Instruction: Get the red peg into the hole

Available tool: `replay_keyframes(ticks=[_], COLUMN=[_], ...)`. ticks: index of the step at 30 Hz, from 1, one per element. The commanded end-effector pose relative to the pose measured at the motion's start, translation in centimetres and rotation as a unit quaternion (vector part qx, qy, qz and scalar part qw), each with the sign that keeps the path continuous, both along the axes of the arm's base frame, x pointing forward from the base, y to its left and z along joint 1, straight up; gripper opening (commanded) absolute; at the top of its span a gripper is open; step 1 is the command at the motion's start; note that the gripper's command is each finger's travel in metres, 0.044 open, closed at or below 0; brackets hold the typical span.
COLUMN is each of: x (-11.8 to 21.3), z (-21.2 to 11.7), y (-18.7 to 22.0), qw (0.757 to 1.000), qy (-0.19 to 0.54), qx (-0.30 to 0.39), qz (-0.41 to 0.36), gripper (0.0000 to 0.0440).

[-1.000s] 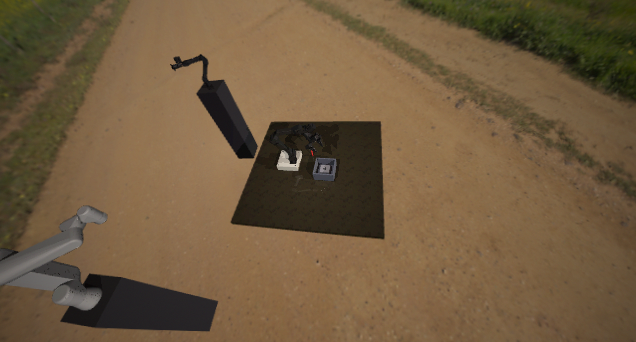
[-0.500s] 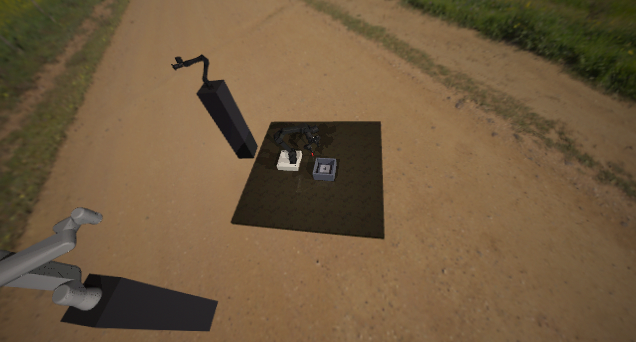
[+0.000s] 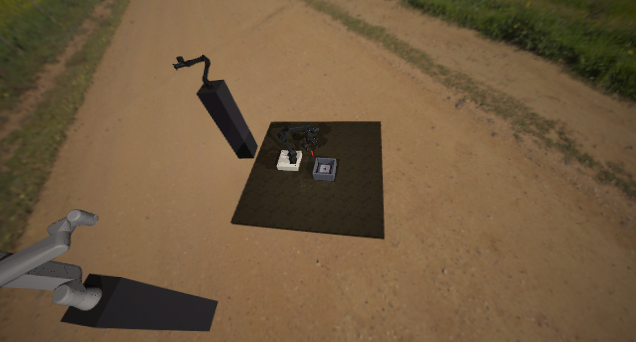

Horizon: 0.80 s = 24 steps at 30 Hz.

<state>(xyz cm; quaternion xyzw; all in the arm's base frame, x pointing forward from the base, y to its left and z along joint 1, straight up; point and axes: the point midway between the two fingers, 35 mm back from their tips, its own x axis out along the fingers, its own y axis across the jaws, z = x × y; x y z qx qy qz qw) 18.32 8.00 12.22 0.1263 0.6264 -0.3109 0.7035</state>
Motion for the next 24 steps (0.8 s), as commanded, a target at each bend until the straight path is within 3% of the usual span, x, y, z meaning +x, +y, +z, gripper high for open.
replay_keyframes(ticks=[1, 24], x=[-1.0, -0.8], z=[-1.7, -11.6], y=[0.9, 3.0], qw=[1.000, 1.000], qy=[0.025, 0.013], qx=[-0.003, 0.013], qz=[-0.016, -0.024], gripper=[0.0440, 0.0440])
